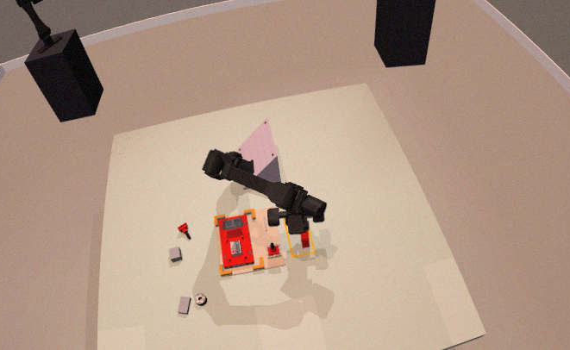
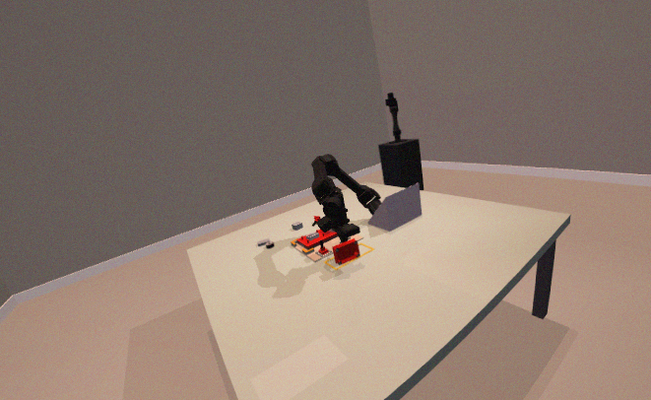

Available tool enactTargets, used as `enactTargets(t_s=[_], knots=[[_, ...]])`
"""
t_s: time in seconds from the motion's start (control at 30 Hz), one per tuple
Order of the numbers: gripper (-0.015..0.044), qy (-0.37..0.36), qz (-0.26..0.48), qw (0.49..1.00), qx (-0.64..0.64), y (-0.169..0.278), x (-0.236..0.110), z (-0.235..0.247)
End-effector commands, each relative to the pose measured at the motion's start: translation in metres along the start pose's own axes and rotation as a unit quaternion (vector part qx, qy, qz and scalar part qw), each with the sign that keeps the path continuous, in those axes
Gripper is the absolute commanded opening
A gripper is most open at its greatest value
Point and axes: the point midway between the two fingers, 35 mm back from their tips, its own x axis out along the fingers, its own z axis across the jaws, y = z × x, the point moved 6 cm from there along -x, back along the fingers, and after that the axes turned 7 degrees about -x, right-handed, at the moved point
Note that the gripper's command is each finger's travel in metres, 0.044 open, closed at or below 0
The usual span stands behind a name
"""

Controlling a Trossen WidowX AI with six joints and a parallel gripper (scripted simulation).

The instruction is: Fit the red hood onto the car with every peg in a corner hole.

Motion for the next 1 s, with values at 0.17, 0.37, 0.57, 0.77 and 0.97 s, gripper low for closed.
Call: enactTargets(t_s=[0.17, 0.37, 0.57, 0.77, 0.97], knots=[[0.0000, -0.002, 0.000, 1.000, 0.004, -0.002, -0.001, 0.006], [0.0000, -0.003, 0.000, 1.000, 0.004, -0.002, -0.002, 0.009], [0.0000, -0.003, 0.000, 1.000, 0.004, -0.003, -0.002, 0.013], [0.0000, -0.003, 0.000, 1.000, 0.004, -0.004, -0.002, 0.017], [0.0000, -0.003, 0.000, 1.000, 0.004, -0.004, -0.002, 0.021]])
